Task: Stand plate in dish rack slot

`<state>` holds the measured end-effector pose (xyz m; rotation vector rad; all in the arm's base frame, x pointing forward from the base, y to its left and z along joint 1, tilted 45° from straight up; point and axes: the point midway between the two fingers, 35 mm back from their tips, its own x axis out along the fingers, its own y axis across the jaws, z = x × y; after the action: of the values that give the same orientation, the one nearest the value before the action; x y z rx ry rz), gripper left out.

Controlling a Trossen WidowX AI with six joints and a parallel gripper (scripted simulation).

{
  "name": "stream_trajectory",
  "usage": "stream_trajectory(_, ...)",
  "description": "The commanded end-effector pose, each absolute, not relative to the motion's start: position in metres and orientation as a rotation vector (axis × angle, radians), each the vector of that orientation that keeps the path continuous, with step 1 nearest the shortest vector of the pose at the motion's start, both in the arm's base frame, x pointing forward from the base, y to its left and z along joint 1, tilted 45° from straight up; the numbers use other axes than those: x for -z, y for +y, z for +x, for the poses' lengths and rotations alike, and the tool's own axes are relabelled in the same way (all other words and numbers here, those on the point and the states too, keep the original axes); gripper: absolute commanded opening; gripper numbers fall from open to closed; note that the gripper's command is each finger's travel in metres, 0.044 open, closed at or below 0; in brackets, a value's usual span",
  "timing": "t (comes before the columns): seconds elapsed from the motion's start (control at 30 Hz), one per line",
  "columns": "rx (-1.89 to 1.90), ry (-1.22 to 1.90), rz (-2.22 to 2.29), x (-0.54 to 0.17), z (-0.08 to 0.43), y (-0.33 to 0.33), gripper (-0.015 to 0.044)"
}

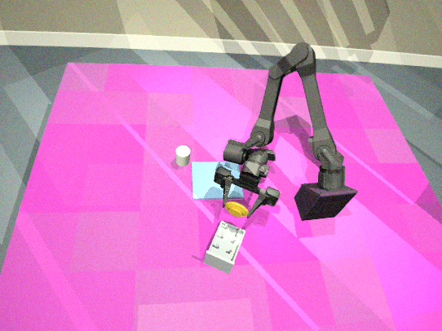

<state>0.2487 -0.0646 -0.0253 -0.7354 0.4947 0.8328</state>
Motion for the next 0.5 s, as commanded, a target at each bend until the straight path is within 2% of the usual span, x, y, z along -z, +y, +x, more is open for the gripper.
stream_trajectory(0.0, -0.843, 0.506, -0.719, 0.0326, 0.2501, -0.0571, 0.0000)
stream_trajectory(0.47, -0.836, 0.495, -0.734, 0.0395, 0.2594, -0.0510, 0.0000)
